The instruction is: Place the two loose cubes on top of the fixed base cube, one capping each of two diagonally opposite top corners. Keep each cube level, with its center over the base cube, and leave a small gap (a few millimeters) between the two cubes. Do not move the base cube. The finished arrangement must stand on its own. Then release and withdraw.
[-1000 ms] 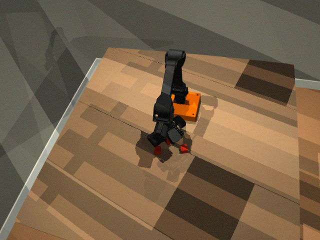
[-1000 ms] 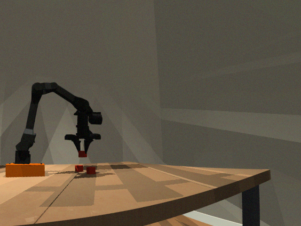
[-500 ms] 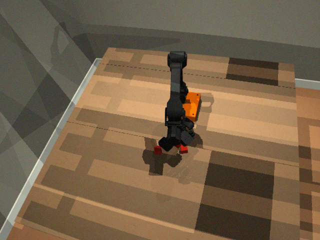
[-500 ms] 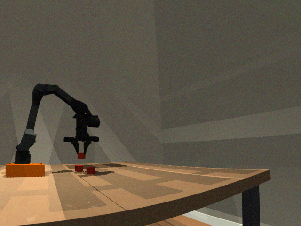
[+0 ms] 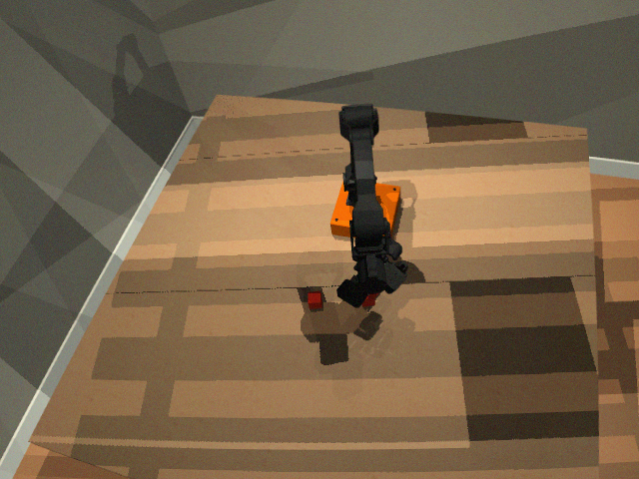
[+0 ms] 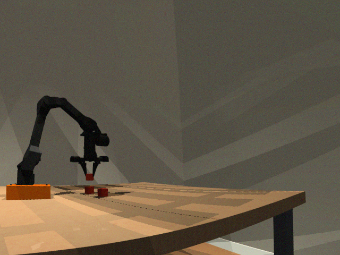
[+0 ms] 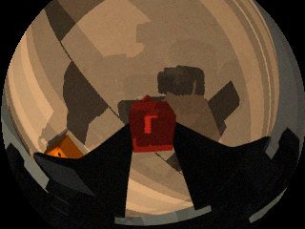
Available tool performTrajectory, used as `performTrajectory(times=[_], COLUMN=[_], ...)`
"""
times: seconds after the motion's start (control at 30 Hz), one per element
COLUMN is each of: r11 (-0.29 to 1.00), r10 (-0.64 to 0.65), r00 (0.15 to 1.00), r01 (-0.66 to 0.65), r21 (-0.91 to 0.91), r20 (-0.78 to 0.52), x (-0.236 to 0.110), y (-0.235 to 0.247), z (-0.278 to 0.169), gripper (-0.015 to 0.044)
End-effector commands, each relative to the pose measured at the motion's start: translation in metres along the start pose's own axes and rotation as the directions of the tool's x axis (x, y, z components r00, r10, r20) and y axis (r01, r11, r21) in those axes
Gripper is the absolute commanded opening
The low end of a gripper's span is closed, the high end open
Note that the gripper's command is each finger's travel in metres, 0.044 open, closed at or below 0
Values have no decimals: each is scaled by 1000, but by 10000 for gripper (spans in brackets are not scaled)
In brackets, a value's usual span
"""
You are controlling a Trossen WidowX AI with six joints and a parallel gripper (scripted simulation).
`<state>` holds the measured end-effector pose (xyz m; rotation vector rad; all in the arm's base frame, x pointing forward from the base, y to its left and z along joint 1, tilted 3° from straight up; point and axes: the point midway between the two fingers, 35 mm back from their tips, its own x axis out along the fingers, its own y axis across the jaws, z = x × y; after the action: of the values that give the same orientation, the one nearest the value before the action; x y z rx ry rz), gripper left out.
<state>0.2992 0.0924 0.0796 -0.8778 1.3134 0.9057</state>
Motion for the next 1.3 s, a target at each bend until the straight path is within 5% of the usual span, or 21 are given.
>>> performTrajectory(times=[0.0, 1.27], r11=[1000, 1000], r10=[-1, -1], r00=[1000, 1000], r01=[1, 1], r21=[-7, -5], r20=[2, 2], x=[1, 29], y=[1, 1], z=[4, 4], gripper=[105, 105])
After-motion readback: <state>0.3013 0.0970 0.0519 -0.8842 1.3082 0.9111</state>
